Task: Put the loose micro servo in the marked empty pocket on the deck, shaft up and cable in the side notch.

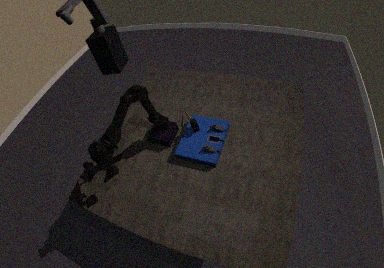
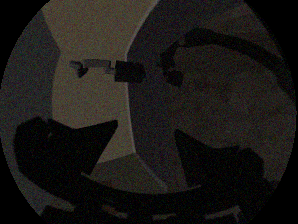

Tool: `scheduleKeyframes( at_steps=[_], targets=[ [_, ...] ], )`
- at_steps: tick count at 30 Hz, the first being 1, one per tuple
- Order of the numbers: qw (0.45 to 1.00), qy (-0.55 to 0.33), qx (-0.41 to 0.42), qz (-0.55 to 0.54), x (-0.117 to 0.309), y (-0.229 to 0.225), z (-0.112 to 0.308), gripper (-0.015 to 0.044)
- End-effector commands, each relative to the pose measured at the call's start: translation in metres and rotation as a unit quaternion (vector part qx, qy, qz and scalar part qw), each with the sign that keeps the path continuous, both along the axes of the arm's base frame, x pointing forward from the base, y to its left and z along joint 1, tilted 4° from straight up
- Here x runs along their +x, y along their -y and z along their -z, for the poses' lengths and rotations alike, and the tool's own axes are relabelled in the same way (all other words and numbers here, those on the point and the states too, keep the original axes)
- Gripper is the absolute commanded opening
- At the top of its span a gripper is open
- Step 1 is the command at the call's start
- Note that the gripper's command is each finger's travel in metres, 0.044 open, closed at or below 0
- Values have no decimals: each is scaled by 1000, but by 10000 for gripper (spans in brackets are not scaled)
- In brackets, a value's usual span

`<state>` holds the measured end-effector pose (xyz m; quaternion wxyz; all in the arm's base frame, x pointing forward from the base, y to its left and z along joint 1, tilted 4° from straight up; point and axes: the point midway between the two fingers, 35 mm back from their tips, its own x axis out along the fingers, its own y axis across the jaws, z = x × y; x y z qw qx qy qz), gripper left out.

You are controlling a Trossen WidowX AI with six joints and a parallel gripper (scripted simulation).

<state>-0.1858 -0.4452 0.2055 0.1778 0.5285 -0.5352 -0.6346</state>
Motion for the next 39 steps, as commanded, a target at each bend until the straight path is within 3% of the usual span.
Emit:
scheduleKeyframes(
  at_steps=[1,21,39],
  targets=[
    [1000,-15,7,-15,10,-2,-4,440],
    [975,-109,86,-172,97,1,9,440],
    [879,-249,156,-376,198,-17,25,440]
  ],
)
